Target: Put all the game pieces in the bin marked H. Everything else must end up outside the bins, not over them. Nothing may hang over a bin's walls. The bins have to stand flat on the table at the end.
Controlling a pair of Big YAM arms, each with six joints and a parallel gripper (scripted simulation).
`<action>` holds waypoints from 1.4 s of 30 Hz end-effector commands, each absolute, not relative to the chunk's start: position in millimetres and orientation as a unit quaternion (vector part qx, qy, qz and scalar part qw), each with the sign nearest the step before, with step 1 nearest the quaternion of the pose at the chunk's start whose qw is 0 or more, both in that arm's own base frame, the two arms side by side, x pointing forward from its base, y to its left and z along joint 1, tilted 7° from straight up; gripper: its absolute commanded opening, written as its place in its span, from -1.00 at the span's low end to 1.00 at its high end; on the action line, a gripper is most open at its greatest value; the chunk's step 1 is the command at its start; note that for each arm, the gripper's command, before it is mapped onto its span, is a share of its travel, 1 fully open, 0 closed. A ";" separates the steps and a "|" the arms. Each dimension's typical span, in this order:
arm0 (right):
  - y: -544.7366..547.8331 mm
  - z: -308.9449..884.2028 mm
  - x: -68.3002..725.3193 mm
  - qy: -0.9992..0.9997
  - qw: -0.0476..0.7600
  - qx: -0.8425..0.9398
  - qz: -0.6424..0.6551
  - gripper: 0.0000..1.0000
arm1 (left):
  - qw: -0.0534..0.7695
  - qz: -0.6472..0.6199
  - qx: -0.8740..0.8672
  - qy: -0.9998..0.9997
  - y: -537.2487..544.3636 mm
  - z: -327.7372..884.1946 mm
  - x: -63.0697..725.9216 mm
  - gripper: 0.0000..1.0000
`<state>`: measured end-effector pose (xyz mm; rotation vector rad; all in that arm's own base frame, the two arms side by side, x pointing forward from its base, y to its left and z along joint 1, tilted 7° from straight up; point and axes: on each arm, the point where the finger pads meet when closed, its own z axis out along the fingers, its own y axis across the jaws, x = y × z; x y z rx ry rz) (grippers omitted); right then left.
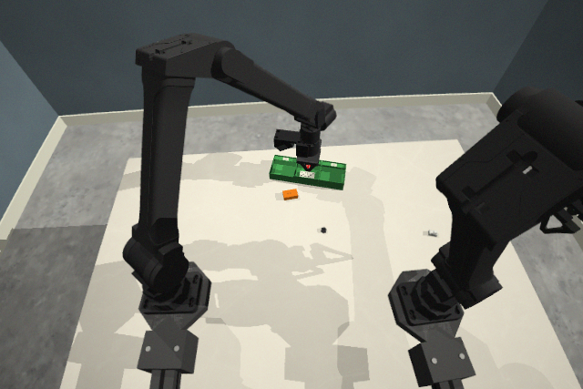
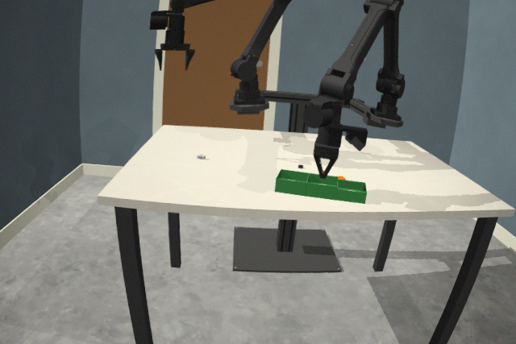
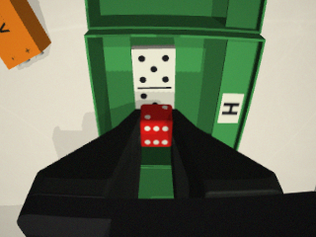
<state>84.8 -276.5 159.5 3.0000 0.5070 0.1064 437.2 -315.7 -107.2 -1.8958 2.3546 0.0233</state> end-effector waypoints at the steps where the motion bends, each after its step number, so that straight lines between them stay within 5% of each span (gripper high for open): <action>1: -272.2 163.4 80.5 0.157 0.049 0.986 0.036 1.00 | 0.064 -0.003 -0.626 0.777 -318.9 -108.2 451.5 -0.79; 23: -272.2 163.4 80.5 0.157 0.049 0.986 0.036 1.00 | 0.063 0.000 -0.626 0.778 -312.3 -123.0 448.3 -0.79; 24: -272.2 163.4 80.5 0.157 0.049 0.986 0.036 1.00 | 0.064 -0.007 -0.626 0.777 -320.5 -117.4 450.6 -0.40; 42: -272.2 163.4 80.5 0.157 0.049 0.986 0.036 1.00 | 0.064 -0.004 -0.626 0.777 -311.0 -112.7 448.2 -0.40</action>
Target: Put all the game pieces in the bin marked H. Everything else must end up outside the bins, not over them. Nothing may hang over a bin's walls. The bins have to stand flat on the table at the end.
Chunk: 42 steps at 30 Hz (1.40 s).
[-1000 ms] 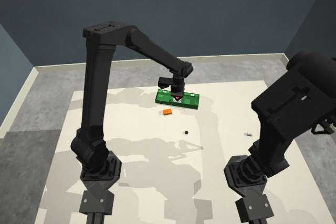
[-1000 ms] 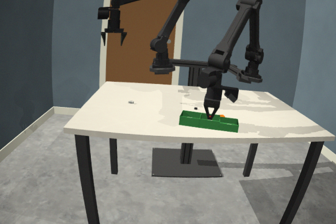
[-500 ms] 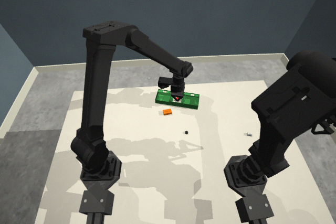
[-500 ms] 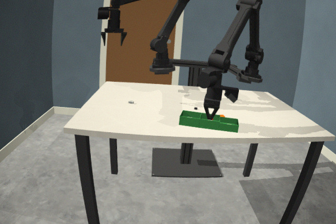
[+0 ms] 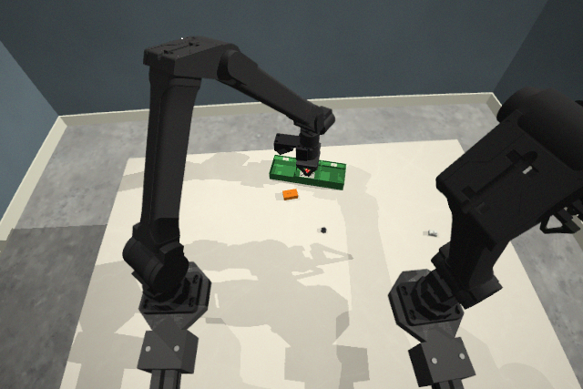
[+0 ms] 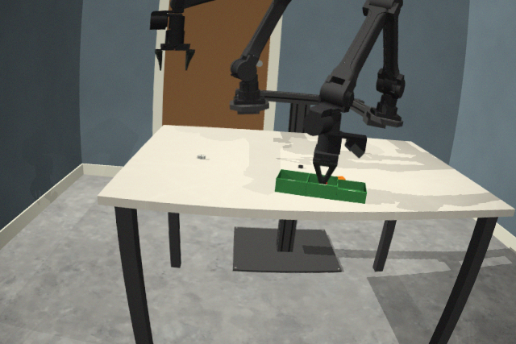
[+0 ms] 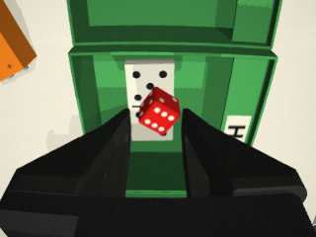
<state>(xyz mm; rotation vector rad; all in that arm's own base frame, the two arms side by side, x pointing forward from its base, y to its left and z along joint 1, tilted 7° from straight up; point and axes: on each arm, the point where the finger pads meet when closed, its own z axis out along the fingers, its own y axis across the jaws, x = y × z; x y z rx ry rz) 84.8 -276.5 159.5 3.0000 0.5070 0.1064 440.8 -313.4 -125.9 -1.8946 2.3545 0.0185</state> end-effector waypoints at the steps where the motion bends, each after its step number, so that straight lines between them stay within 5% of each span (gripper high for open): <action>1: -272.2 163.4 80.5 0.157 0.049 0.986 0.036 1.00 | 0.063 -0.002 -0.626 0.777 -310.7 -109.1 446.5 -0.40; 42: -272.2 163.4 80.5 0.157 0.049 0.986 0.036 1.00 | 0.064 -0.008 -0.626 0.777 -323.7 -79.0 447.0 -0.40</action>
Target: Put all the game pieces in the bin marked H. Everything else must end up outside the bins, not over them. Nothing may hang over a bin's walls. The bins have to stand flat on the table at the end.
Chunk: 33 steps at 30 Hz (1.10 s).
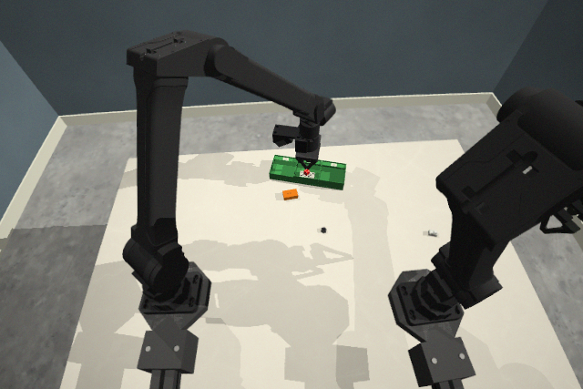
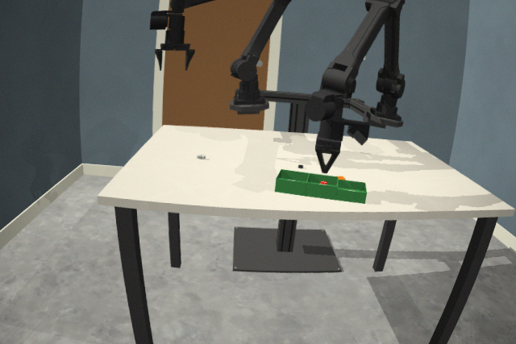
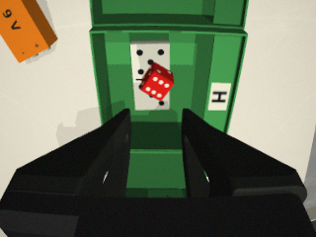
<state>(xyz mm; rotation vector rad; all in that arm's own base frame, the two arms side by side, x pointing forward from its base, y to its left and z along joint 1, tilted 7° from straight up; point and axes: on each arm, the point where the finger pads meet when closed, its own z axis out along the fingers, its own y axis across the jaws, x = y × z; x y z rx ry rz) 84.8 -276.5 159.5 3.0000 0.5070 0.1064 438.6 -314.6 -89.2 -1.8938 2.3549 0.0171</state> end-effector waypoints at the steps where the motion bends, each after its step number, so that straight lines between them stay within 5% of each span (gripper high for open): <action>1: -272.2 163.4 80.5 0.157 0.049 0.986 0.036 1.00 | 0.064 -0.008 -0.626 0.777 -323.7 -79.0 447.0 -0.40; 33: -272.2 163.4 80.5 0.157 0.049 0.986 0.036 1.00 | 0.064 -0.008 -0.626 0.777 -324.5 -78.9 446.2 -0.40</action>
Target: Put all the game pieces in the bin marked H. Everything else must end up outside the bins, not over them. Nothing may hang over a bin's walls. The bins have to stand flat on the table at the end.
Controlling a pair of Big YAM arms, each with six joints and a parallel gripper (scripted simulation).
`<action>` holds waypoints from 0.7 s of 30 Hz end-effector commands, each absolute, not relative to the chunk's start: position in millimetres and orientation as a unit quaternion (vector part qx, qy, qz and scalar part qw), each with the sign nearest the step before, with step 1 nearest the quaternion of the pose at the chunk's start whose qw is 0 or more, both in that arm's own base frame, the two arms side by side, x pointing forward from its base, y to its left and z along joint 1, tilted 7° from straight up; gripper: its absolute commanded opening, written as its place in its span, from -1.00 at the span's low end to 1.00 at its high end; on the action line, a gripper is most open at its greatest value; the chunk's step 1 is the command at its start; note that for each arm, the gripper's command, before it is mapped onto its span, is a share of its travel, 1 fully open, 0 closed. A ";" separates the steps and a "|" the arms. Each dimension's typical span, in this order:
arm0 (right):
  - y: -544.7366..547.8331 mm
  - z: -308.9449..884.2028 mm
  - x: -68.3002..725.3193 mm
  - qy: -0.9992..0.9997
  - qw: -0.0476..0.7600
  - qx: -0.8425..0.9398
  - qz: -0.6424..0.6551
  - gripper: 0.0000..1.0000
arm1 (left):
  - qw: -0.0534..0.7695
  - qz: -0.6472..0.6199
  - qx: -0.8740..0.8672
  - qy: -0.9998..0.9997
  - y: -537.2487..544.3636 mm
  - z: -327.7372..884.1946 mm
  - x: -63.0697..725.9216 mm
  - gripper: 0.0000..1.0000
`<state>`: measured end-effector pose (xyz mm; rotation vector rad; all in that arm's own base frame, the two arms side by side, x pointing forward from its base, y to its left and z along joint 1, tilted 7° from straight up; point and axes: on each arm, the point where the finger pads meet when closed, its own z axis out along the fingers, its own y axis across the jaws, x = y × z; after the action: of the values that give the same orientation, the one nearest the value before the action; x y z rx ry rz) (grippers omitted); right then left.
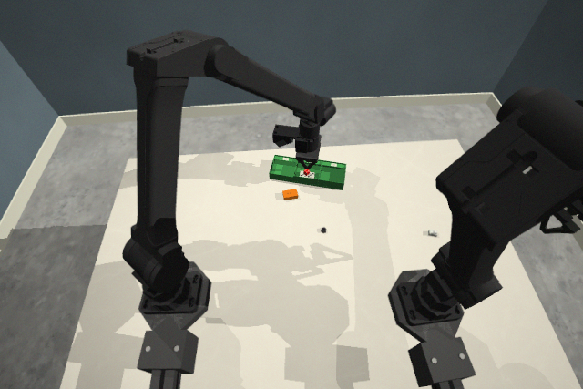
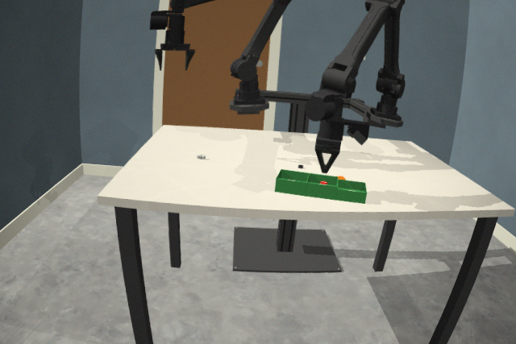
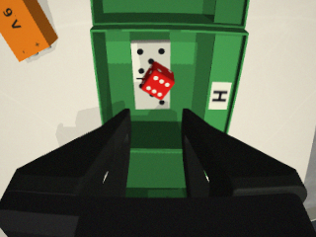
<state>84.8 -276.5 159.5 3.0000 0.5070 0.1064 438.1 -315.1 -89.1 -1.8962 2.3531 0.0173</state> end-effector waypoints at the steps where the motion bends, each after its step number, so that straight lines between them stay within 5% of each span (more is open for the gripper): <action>1: -272.2 163.4 80.5 0.157 0.049 0.986 0.036 1.00 | 0.064 -0.005 -0.625 0.778 -327.5 -76.4 439.0 -0.40; 6: -272.2 163.4 80.5 0.157 0.049 0.986 0.036 1.00 | 0.063 -0.002 -0.625 0.778 -326.5 -78.2 435.3 -0.40; 7: -272.2 163.4 80.5 0.157 0.049 0.986 0.036 1.00 | 0.064 -0.008 -0.625 0.778 -329.1 -66.5 437.5 1.00; 21: -272.2 163.4 80.5 0.157 0.049 0.986 0.036 1.00 | 0.065 -0.010 -0.627 0.776 -337.7 -24.6 443.5 1.00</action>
<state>84.8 -276.5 159.5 3.0000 0.5070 0.1064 431.0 -321.6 -36.2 -1.8917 2.3548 0.0050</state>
